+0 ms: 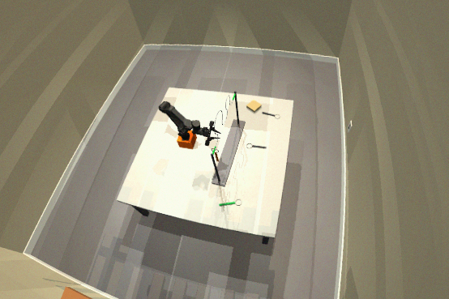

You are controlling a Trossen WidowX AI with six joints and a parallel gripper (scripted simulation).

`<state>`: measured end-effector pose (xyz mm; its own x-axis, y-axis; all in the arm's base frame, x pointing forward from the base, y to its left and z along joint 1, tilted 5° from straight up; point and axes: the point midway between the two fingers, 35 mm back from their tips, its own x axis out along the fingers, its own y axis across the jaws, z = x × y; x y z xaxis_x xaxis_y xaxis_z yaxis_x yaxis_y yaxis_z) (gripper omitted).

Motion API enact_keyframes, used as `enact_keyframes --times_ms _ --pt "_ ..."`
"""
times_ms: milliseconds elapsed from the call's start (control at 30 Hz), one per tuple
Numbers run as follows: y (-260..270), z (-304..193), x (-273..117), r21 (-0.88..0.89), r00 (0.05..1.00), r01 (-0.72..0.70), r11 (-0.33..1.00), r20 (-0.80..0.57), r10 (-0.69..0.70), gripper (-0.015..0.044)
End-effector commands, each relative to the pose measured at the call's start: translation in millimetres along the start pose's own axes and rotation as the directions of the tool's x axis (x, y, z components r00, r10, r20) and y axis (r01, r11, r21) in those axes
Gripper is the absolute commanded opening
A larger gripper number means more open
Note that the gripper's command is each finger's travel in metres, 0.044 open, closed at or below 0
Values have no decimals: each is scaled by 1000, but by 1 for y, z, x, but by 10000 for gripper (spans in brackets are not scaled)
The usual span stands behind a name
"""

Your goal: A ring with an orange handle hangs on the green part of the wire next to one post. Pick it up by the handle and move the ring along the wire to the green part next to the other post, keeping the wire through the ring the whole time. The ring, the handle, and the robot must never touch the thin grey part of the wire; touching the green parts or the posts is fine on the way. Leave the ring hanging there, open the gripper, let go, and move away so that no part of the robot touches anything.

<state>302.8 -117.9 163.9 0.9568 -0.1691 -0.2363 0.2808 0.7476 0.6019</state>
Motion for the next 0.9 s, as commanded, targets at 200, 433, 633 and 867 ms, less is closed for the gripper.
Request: enact_keyframes --times_ms 200,433,633,867 --pt "-62 26 11 -185 998 -10 983 58 21 160" --pt "-110 35 2 -315 995 1 949 97 31 160" --pt "-151 35 -17 -426 991 21 904 129 38 160" --pt "-194 26 -49 -552 985 56 832 166 44 160"
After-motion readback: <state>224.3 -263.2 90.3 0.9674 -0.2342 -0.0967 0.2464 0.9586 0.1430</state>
